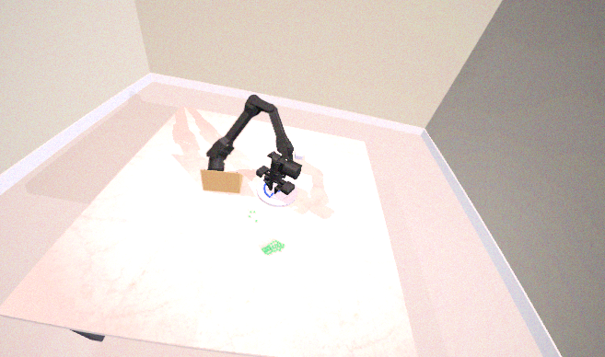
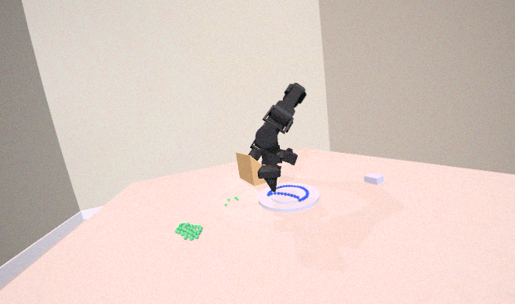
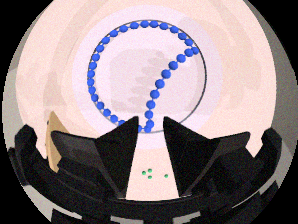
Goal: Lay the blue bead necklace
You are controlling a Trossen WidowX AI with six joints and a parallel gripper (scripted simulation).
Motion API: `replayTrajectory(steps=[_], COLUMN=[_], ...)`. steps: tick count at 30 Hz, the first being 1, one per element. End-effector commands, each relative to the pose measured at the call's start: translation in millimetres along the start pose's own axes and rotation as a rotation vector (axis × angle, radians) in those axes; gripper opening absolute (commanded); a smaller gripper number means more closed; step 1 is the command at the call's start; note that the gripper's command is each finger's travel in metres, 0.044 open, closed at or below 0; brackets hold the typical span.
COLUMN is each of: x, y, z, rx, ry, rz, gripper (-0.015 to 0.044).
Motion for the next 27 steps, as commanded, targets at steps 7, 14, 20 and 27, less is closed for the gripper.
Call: replayTrajectory(steps=[7, 14, 20, 27], x=[15, 14, 14, 14], y=[0, 0, 0, 0], z=[2, 1, 1, 1], rx=[0.005, 0.000, 0.000, 0.000], ry=[-0.004, -0.004, -0.004, -0.004], rz=[-0.006, -0.002, -0.002, -0.002], gripper=[0.0120, 0.0000, 0.0000, 0.0000])
Point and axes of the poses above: the point midway between the two fingers, 35 mm back from their tips, its own x axis out along the fingers, its own z axis across the jaws, y = z × x, the point moved 7 cm from there along -x, back along the fingers, and after that the axes turned 12 degrees about -x, right-handed, at the moved point
